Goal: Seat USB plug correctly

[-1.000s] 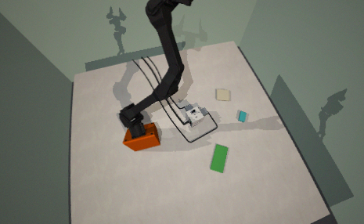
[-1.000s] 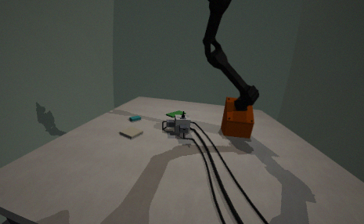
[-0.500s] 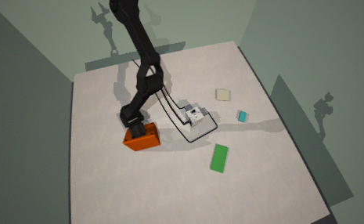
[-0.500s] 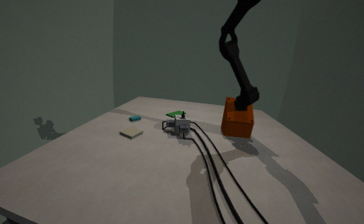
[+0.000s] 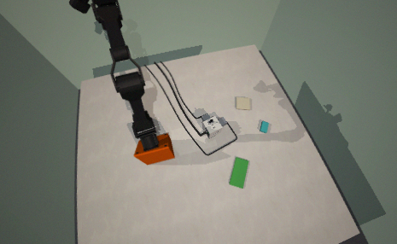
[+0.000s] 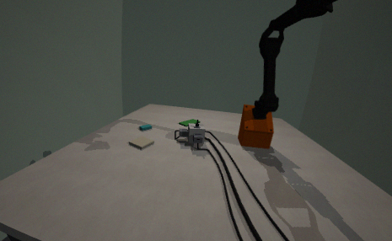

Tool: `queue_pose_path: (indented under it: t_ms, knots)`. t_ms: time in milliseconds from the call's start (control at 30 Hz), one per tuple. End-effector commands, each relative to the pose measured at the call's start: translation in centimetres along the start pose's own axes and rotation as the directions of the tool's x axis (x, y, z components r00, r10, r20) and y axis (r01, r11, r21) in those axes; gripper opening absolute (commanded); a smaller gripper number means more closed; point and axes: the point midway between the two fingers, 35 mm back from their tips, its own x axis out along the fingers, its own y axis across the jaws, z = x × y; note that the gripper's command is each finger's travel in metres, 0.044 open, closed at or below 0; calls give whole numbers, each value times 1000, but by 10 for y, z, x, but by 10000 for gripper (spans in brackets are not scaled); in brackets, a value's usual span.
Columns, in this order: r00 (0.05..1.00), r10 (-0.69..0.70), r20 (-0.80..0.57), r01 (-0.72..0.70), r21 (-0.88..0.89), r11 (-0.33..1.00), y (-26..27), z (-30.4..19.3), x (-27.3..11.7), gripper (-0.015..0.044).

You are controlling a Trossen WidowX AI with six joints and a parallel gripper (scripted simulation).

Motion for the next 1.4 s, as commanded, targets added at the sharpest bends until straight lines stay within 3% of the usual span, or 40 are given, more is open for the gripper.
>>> queue_pose_path:
  t_ms: [0, 300, 500, 767, 967, 1100, 1233, 1367]
  knots:
    - [977, 41, -207, -29, 60, 998, 23, -72, 13, 440]
    - [774, 101, -625, 88, 263, 961, 41, -235, -20, 440]
    - [530, 72, -845, 352, 297, 888, 24, -324, -92, 440]
    - [194, 100, -976, 705, 209, 678, 2, -406, -210, 440]
    - [-47, 137, -989, 910, 14, 414, -17, -431, -317, 440]
    - [-185, 198, -963, 977, -158, 145, -20, -434, -391, 440]
    - [-296, 260, -919, 934, -336, -123, -19, -423, -463, 440]
    - [-360, 346, -867, 763, -487, -426, -9, -401, -531, 440]
